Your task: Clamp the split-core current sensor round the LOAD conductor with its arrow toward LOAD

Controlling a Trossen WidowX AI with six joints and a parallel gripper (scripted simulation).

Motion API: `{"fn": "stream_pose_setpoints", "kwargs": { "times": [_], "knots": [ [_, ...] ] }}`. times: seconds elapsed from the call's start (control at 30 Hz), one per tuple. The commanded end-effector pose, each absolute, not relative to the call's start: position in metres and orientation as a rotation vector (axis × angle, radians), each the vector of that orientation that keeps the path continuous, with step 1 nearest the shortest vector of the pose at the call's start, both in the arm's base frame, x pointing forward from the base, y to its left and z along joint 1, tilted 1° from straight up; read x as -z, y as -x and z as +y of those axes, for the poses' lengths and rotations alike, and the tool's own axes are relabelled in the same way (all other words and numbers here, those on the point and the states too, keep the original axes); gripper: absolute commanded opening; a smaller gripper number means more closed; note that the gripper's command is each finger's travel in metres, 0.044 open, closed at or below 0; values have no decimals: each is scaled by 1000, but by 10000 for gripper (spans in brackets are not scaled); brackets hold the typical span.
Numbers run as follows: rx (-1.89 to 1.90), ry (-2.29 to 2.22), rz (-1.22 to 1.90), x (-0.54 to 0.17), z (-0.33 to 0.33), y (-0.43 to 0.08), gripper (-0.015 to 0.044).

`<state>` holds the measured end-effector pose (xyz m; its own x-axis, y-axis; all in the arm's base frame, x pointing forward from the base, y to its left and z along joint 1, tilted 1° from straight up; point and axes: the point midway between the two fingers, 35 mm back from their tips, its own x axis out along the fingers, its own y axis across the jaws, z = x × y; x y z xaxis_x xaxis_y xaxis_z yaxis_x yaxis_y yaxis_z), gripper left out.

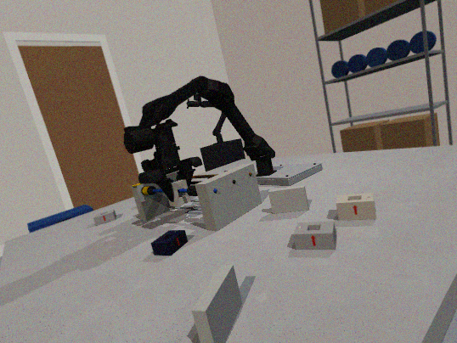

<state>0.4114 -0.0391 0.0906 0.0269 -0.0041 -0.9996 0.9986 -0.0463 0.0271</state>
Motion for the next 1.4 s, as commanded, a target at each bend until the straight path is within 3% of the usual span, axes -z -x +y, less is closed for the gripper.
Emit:
{"fn": "stream_pose_setpoints", "kwargs": {
  "times": [0.0,0.27,0.5,0.8,1.07,1.37],
  "knots": [
    [1224,-1254,1164,-91,-39,-412,257],
    [1224,-1254,1164,-91,-39,-412,257],
    [1224,-1254,1164,-91,-39,-412,440],
    [1220,-1256,1159,-93,-39,-411,440],
    [1043,-1355,970,-186,-39,-382,440],
    [954,-1283,1052,-183,-45,-378,440]
  ]
}}
